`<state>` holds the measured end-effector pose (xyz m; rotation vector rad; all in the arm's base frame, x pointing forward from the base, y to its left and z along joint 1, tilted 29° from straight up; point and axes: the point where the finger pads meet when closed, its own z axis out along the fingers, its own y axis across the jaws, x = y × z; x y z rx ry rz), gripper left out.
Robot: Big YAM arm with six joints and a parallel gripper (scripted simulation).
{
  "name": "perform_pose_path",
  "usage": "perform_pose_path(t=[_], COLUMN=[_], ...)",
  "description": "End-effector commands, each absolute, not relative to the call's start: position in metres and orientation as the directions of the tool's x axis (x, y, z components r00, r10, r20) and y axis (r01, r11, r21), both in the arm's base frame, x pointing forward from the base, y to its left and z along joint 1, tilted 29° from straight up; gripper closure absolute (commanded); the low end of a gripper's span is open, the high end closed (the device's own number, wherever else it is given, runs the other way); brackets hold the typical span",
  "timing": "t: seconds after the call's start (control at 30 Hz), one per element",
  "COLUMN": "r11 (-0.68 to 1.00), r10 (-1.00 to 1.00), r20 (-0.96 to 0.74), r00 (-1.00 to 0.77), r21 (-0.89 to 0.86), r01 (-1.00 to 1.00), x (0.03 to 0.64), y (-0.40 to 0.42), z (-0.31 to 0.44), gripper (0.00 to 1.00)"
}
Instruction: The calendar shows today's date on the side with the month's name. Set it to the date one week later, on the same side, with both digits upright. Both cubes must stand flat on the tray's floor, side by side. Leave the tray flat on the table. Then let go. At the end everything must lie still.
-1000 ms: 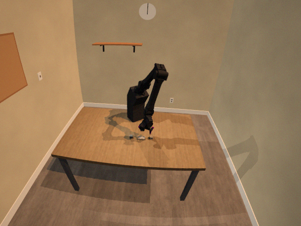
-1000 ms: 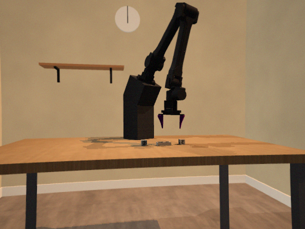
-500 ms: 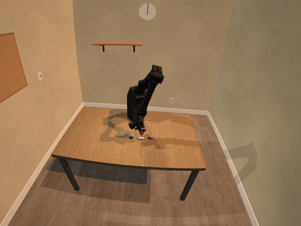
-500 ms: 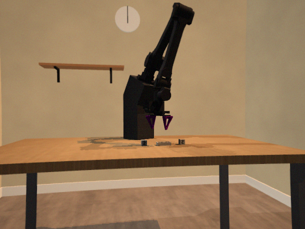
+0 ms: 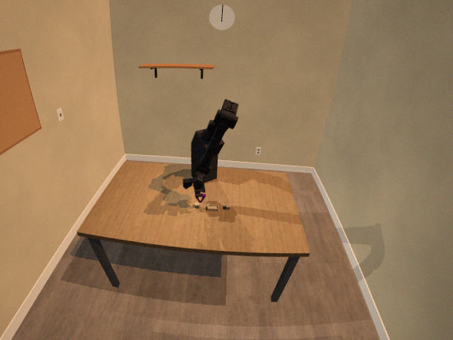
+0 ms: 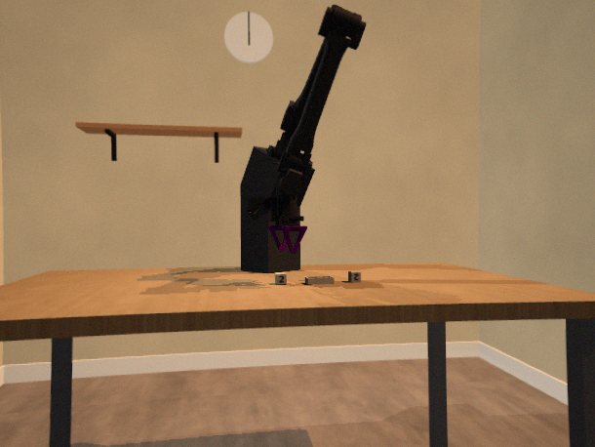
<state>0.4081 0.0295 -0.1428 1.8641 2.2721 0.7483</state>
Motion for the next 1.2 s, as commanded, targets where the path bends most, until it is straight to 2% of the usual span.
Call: perform_pose_path(t=[0.0,0.1,0.13,1.17], r11=[-0.042,-0.073,-0.062,-0.059], r10=[0.955,0.953,0.953,0.955], r20=[0.285,0.298,0.296,0.29], r00=[-0.076,-0.046,-0.059,-0.065], r21=[0.386,0.378,0.383,0.399], r01=[0.921,0.923,0.922,0.915], x=[0.394,0.394,0.395,0.4], y=[0.011,0.007,0.011,0.009], z=[-0.153,-0.154,-0.152,-0.145], gripper=[0.0,0.0,0.55,0.55])
